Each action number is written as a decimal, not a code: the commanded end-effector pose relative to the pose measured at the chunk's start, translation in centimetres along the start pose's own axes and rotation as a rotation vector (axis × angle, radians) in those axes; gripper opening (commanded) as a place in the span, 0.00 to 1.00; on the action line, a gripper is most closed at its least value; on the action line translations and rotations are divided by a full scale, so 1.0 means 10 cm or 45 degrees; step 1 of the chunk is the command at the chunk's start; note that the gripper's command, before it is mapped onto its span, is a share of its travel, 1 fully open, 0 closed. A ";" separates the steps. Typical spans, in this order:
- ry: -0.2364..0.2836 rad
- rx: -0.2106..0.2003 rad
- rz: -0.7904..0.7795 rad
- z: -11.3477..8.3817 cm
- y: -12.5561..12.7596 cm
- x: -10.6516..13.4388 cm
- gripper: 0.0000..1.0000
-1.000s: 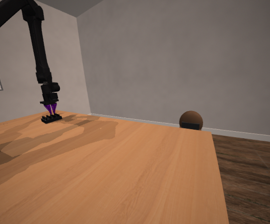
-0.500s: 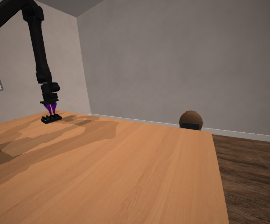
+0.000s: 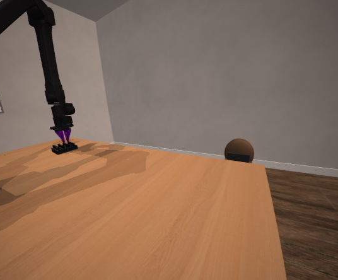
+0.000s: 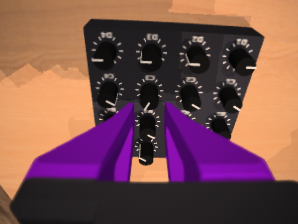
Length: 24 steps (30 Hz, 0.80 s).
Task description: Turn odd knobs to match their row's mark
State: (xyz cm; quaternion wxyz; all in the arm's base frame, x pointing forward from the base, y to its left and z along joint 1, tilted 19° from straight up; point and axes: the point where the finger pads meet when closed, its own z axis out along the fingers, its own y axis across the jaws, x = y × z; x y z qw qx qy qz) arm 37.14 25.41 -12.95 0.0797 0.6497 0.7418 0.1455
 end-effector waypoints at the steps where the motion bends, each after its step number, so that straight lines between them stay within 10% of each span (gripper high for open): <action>1: -0.004 -0.007 0.000 0.05 0.05 -0.04 0.19; 24: -0.004 0.001 -0.002 0.05 0.01 0.02 0.19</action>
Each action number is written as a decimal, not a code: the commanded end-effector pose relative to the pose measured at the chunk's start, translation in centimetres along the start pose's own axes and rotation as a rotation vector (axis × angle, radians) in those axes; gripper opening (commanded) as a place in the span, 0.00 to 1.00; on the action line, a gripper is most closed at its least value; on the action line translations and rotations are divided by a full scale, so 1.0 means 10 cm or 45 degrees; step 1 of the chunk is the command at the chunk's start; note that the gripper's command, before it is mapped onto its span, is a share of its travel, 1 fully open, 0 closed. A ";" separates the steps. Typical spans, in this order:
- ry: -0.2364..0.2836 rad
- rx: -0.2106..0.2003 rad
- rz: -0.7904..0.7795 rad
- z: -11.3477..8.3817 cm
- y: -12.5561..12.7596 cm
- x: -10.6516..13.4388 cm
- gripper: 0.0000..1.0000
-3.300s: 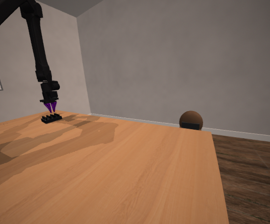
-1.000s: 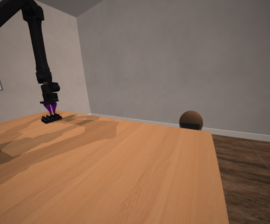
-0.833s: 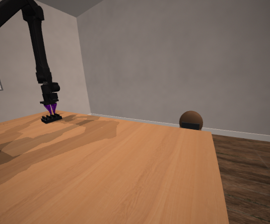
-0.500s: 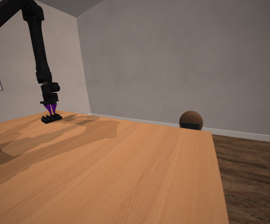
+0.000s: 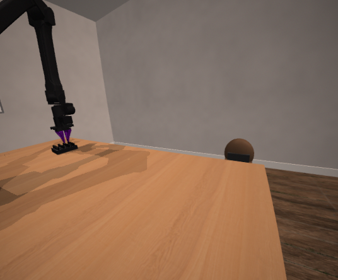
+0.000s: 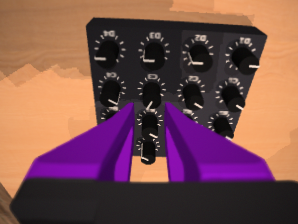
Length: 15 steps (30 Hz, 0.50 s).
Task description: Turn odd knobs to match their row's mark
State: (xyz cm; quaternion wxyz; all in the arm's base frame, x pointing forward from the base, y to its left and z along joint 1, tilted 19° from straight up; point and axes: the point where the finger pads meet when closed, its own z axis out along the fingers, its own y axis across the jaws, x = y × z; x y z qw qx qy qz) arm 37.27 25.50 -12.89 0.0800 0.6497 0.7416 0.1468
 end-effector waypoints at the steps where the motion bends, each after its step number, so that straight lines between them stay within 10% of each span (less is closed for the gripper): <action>1: -0.006 0.007 -0.003 0.05 -0.02 0.03 0.19; 15: -0.008 0.011 -0.002 0.04 -0.04 0.05 0.19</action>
